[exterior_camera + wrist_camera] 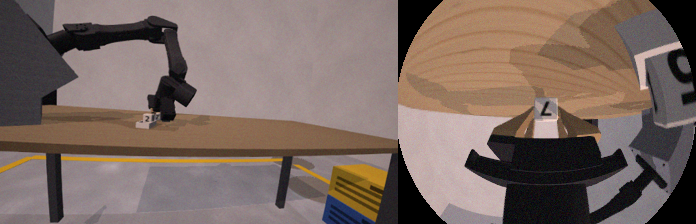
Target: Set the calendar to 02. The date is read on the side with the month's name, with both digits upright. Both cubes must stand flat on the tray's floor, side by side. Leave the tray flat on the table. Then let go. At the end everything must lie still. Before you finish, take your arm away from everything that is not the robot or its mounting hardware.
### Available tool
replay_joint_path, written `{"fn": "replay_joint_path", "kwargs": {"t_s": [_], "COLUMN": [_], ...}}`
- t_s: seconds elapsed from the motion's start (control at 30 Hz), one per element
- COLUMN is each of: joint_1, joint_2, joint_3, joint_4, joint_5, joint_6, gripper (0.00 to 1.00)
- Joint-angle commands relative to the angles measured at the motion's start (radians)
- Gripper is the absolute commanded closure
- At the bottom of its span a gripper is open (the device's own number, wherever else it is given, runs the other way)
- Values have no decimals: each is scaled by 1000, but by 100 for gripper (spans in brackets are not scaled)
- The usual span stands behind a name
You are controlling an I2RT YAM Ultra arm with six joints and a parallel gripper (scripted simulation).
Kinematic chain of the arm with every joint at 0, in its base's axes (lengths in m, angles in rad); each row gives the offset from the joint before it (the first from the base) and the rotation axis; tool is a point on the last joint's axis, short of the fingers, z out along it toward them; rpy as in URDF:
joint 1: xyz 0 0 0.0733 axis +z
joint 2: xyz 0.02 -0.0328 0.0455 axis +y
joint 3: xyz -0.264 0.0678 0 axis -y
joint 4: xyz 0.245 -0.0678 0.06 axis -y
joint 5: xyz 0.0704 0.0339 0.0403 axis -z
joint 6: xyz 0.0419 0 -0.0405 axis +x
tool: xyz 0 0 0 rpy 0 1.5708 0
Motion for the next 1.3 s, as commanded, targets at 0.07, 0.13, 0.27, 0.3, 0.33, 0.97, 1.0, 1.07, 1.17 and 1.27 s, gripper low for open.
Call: {"fn": "replay_joint_path", "kwargs": {"t_s": [0.07,0.13,0.27,0.3,0.33,0.97,1.0,1.07,1.17,1.27], "joint_1": [-3,-3,-3,-3,-3,-3,-3,-4,-7,-15], "joint_2": [-5,-5,-5,-5,-5,-5,-5,-6,-10,-19], "joint_3": [-2,-2,-2,-2,-2,-2,-2,-2,-1,1], "joint_4": [0,0,0,0,0,0,0,-3,-19,-56], "joint_5": [-3,-3,-3,-3,-3,-3,-3,-3,-3,-4], "joint_6": [1,1,1,1,1,1,1,-1,-13,-40], "gripper": [63,63,55,55,55,36,36,36,36,36]}}
